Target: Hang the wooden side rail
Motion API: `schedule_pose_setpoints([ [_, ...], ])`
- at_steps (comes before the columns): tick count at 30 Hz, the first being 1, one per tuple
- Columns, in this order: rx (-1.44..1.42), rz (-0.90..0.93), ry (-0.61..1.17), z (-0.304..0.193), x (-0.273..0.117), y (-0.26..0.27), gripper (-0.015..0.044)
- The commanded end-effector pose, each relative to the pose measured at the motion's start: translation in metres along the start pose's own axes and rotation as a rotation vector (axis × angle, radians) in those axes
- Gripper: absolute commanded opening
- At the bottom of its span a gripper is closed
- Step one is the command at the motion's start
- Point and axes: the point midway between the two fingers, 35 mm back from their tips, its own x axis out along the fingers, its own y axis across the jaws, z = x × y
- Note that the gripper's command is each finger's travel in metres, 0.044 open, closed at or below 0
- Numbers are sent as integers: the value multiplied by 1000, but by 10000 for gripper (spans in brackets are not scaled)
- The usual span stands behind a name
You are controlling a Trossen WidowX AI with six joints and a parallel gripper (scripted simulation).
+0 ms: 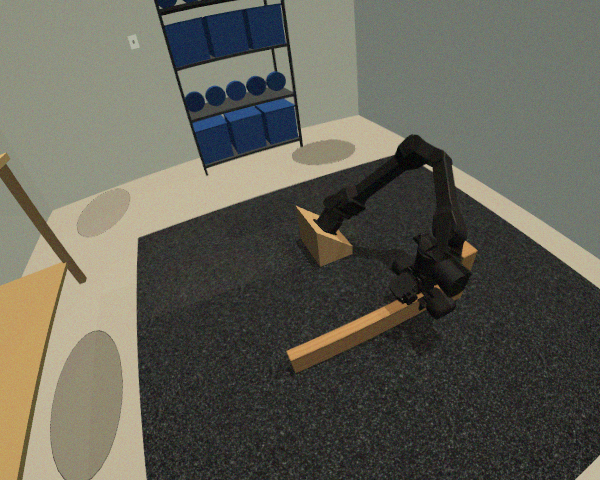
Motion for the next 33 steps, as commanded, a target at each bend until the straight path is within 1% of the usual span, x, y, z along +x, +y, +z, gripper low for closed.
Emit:
schedule_pose_setpoints([
  [1, 5, 15, -4, 1, -7, 2, 0],
  [33, 5, 15, -4, 1, -12, 2, 0],
])
